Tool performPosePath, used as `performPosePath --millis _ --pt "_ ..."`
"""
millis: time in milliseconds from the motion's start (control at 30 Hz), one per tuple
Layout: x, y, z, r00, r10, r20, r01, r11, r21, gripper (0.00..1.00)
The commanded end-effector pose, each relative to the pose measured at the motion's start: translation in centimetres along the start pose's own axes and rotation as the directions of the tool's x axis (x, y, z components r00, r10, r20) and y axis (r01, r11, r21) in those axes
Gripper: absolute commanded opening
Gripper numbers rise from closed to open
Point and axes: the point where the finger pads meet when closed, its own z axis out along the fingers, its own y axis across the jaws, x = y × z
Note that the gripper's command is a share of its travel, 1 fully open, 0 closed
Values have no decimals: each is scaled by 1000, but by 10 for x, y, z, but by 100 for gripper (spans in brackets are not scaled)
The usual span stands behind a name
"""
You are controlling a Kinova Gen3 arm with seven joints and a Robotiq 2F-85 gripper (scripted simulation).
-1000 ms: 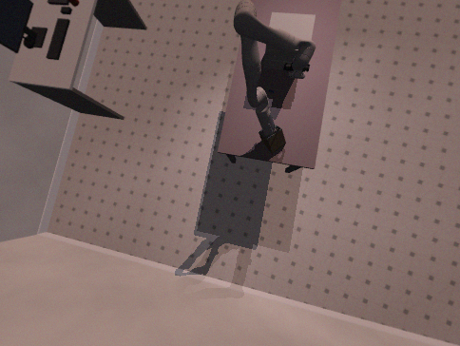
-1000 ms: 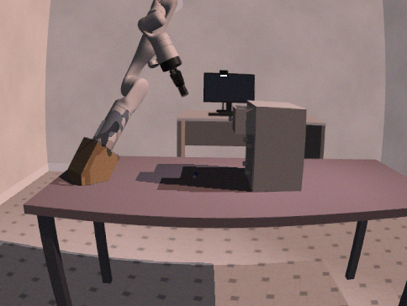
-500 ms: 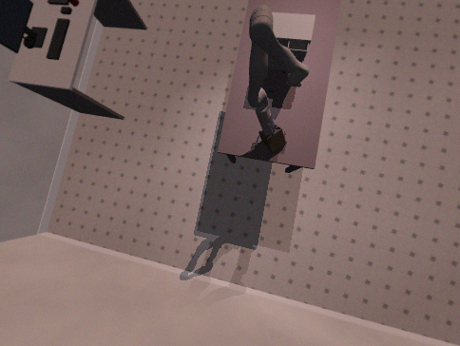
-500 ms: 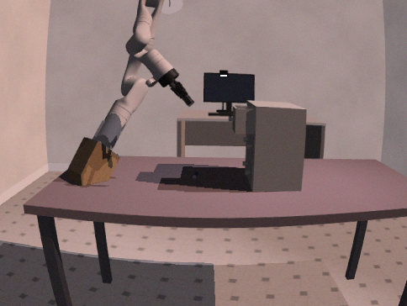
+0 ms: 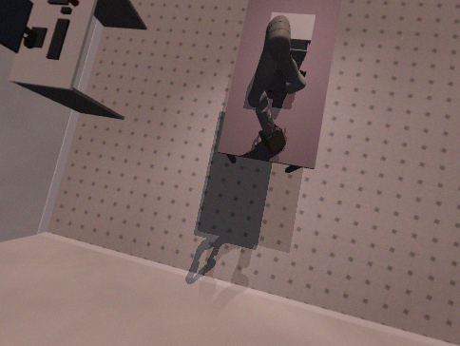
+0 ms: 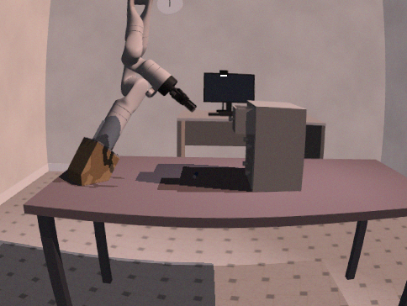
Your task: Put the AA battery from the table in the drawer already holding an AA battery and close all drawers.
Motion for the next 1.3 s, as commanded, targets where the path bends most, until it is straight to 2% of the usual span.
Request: performPosePath --millis 0,233,267,1000,1267 --pt "1 3 2 1000 16 15 -16 1000 -14 100" --pt "1 3 3 1000 16 18 -16 1000 -14 100" --pt "1 3 3 1000 16 18 -16 1000 -14 0" --pt "1 3 3 1000 16 18 -16 1000 -14 0" --pt "-3 3 12 1000 16 18 -16 1000 -14 0"
